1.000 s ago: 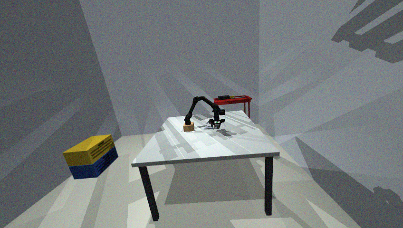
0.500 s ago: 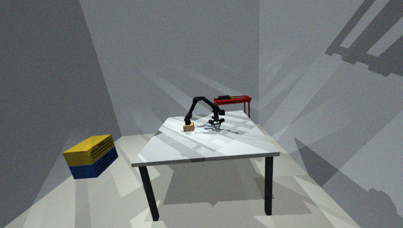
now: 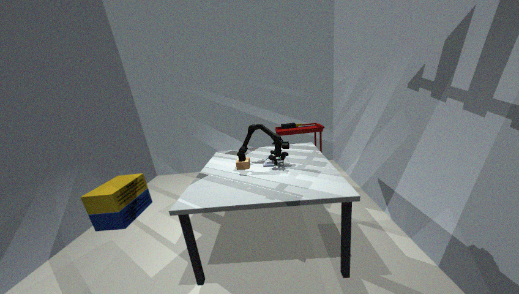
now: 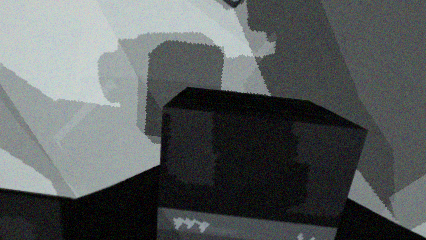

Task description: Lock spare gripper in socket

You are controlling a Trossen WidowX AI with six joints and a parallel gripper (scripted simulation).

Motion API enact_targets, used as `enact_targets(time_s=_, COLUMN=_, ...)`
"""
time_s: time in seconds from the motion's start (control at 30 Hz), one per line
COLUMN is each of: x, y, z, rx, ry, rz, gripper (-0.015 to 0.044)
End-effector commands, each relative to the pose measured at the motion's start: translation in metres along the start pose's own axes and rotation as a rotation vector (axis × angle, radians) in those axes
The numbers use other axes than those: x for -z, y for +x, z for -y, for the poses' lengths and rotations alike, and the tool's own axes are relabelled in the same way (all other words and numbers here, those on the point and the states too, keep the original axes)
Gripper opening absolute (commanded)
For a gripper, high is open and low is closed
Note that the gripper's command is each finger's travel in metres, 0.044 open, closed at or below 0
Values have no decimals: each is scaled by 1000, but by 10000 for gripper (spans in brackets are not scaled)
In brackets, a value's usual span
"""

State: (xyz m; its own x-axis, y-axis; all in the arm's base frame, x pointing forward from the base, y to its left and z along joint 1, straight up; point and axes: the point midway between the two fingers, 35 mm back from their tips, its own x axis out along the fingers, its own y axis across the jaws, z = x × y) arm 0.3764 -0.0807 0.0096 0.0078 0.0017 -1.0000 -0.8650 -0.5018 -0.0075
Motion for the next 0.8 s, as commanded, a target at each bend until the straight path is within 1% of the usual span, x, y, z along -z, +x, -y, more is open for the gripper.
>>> enact_targets(time_s=0.0, x=1, y=-4, z=0, rx=7, ry=-91, rz=-11, gripper=0)
enact_targets(time_s=0.77, x=2, y=-6, z=-6, rx=3, ry=-637, rz=-15, gripper=0)
